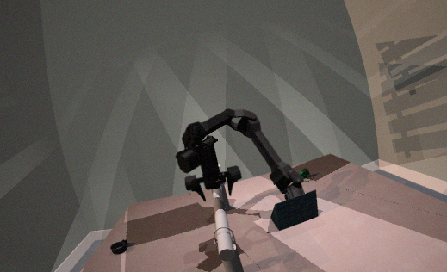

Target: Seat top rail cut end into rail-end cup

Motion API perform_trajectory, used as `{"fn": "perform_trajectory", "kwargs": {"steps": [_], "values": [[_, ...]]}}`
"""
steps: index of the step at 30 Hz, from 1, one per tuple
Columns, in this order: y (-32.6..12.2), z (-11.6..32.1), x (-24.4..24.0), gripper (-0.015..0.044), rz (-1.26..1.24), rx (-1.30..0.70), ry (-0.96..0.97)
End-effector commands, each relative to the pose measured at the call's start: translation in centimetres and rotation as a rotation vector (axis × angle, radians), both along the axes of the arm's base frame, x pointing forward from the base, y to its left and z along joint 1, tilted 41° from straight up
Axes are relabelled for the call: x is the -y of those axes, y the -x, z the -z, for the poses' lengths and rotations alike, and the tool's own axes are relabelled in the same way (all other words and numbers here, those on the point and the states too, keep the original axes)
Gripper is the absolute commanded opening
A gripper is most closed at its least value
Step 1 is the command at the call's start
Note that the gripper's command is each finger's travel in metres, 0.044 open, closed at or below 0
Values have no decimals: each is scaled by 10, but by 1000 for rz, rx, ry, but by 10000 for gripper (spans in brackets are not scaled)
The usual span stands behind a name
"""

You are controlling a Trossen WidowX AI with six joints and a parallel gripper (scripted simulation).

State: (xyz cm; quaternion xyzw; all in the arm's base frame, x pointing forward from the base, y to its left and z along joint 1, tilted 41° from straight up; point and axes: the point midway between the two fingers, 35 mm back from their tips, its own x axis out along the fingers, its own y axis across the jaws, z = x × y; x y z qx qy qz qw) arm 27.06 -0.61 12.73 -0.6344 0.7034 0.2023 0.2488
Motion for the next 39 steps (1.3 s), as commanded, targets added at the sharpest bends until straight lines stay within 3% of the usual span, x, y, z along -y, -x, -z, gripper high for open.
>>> {"fn": "perform_trajectory", "kwargs": {"steps": [1, 12, 39], "values": [[0, -2, -18, 440, -25, 9, -19], [0, -26, -47, 440, -131, 83, -91], [0, -26, -47, 440, -131, 83, -91]]}}
